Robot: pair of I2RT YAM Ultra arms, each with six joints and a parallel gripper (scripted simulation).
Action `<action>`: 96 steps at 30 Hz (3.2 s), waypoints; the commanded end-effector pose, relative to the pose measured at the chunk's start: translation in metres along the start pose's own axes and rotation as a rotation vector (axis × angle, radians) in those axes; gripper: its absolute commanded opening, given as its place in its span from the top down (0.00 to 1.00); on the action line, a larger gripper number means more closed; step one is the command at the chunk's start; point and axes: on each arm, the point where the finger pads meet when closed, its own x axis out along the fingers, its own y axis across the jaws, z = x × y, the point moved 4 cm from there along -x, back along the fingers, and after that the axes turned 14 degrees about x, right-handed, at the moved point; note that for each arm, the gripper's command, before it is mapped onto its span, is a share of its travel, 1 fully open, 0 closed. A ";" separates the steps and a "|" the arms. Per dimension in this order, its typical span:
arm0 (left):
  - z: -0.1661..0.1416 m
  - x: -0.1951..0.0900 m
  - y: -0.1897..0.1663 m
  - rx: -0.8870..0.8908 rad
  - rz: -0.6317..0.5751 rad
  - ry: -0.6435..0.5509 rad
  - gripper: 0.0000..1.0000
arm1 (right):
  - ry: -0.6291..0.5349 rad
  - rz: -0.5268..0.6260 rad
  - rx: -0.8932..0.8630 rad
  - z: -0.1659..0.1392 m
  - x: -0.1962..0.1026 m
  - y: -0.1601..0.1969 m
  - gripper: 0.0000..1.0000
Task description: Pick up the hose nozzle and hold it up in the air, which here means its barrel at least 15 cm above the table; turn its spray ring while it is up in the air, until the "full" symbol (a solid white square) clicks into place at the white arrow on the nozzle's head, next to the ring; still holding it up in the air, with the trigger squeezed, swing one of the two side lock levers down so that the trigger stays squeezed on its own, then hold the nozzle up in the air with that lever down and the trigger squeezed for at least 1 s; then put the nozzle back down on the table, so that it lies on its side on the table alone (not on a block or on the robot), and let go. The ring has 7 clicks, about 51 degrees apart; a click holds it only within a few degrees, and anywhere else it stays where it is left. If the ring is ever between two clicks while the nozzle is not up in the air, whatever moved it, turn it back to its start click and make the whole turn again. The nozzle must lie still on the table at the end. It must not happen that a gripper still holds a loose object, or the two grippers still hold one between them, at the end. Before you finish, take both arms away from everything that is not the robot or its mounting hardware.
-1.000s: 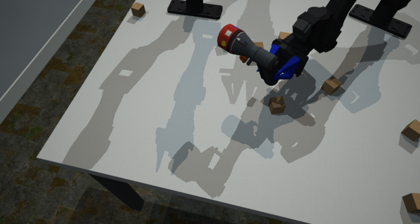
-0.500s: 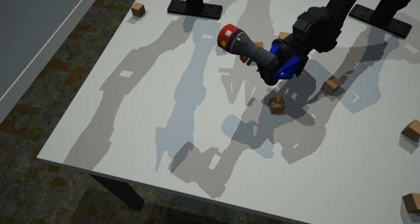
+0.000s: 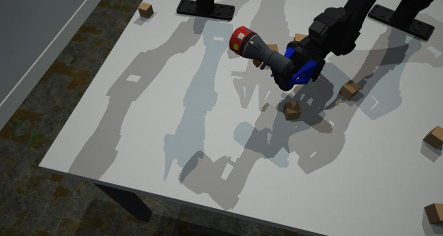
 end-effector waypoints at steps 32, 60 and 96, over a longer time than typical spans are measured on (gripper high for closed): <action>0.043 0.037 0.106 -0.389 0.238 0.568 0.64 | -0.063 0.026 -0.007 0.025 -0.006 0.010 0.63; -0.015 -0.007 0.161 -0.568 0.563 0.970 0.64 | -0.063 0.026 -0.007 0.025 -0.006 0.010 0.63; -0.023 -0.017 0.155 -0.544 0.552 1.009 0.64 | -0.063 0.026 -0.007 0.025 -0.006 0.010 0.63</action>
